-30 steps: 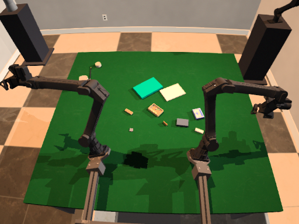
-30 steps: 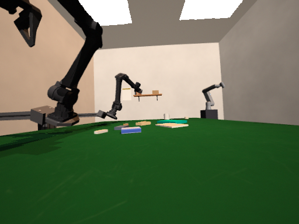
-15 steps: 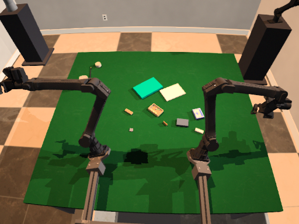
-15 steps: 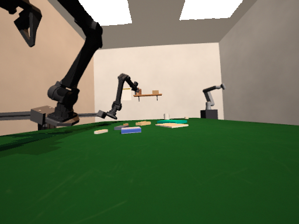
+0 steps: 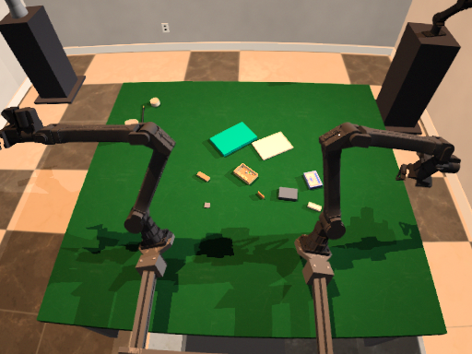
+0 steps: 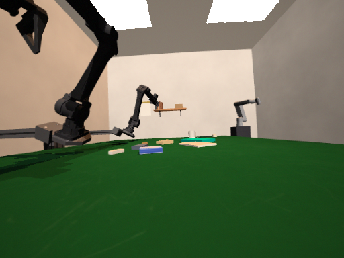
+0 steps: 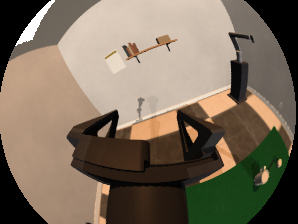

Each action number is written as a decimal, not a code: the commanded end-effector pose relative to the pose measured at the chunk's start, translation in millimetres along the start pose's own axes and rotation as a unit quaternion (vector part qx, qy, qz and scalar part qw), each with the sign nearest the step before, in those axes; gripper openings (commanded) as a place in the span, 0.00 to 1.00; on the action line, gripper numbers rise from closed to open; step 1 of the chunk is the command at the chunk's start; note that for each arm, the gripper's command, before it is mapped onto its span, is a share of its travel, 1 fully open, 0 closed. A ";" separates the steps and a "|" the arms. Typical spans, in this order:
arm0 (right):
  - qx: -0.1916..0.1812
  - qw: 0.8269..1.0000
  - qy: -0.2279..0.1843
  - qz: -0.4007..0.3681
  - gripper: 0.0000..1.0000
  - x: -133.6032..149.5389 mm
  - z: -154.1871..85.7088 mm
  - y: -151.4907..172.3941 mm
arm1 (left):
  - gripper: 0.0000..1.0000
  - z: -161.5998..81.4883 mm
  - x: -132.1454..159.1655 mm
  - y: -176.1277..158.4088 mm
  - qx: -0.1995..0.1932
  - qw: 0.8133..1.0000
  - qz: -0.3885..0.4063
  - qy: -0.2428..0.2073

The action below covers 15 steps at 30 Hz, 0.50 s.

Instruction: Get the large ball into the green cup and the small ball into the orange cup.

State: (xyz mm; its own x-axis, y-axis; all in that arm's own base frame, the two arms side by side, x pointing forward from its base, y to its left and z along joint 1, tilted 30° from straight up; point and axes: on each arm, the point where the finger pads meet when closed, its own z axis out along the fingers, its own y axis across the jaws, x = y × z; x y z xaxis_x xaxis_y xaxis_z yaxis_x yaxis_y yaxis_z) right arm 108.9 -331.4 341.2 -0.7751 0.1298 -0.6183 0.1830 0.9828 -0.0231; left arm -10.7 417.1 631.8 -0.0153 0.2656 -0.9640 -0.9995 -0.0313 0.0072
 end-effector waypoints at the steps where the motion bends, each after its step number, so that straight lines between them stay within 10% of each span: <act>1: 0.013 1.000 -0.003 -0.009 1.00 -8.0 -9.9 -3.7 | 1.00 -4.7 -9.9 6.4 -0.006 1.000 -0.002 -0.017; 15: 0.010 1.000 -0.001 -0.012 1.00 -10.5 -1.8 -1.5 | 1.00 -4.7 -9.9 7.0 -0.007 1.000 -0.002 -0.017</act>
State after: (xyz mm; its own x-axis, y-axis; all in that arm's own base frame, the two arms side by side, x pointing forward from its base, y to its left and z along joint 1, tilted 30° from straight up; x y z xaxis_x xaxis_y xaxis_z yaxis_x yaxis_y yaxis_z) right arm 109.0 -331.6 341.0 -0.7759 0.1321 -0.6169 0.1853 0.9824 -0.0227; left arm -11.4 417.1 631.8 -0.0158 0.2656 -0.9640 -0.9994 -0.0329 0.0073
